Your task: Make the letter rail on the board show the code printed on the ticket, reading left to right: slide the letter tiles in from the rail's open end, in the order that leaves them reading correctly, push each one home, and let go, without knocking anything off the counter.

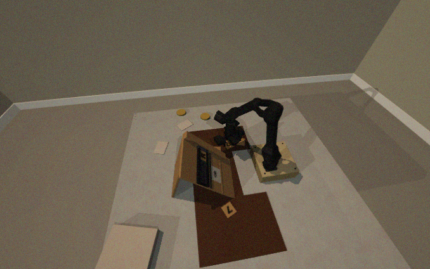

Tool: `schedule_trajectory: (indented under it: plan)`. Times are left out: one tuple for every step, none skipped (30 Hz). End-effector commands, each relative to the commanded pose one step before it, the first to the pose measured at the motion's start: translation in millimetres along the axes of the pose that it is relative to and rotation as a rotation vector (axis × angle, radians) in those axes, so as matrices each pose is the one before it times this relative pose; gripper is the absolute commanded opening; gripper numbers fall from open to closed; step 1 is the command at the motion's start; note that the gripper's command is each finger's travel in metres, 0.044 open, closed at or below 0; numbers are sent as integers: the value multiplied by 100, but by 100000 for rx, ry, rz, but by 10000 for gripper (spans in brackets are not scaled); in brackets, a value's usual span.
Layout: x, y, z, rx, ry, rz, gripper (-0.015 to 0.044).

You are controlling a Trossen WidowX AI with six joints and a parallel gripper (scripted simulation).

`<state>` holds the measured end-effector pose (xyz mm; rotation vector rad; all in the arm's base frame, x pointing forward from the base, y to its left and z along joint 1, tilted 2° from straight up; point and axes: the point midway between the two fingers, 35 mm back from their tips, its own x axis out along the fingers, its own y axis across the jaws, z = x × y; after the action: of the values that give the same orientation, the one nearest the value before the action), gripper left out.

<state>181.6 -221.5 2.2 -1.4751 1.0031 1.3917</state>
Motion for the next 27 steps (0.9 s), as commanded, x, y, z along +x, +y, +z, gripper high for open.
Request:
schedule_trajectory:
  plan:
    - [356, -536, -664, 3069, 799, -3871, 0]
    - [116, -159, -236, 1046, 380, -1214, 0]
    - [-83, -167, -161, 1128, 803, -317, 0]
    - [-147, -173, -136, 1158, 943, -46, 0]
    - [-165, -196, -148, 1289, 1045, -76, 0]
    - [-198, -238, -172, 1544, 1245, -125, 0]
    - [-207, -252, -174, 1608, 1287, -169, 0]
    - [-210, -260, -171, 1606, 1293, -216, 0]
    - [-212, -266, -166, 1612, 1288, -257, 0]
    - [-213, -271, -160, 1620, 1280, -297, 0]
    - [-215, -276, -155, 1627, 1271, -336, 0]
    - [-216, -281, -149, 1635, 1261, -376, 0]
    - [-217, -286, -143, 1643, 1250, -415, 0]
    - [-219, -291, -138, 1651, 1237, -454, 0]
    - [-204, -273, -122, 1537, 1134, -454, 0]
    - [-186, -252, -106, 1401, 1019, -441, 0]
    - [-187, -254, -102, 1405, 1006, -466, 0]
    - [-188, -257, -97, 1411, 994, -492, 0]
    - [-189, -260, -93, 1416, 982, -518, 0]
    - [-190, -263, -88, 1422, 970, -545, 0]
    - [-191, -266, -83, 1428, 956, -570, 0]
    - [-192, -268, -79, 1434, 942, -594, 0]
    - [-193, -271, -74, 1441, 927, -619, 0]
    - [-194, -273, -69, 1447, 911, -643, 0]
    - [-185, -262, -61, 1383, 852, -634, 0]
    - [-182, -258, -55, 1357, 818, -639, 0]
    - [-183, -260, -51, 1363, 803, -659, 0]
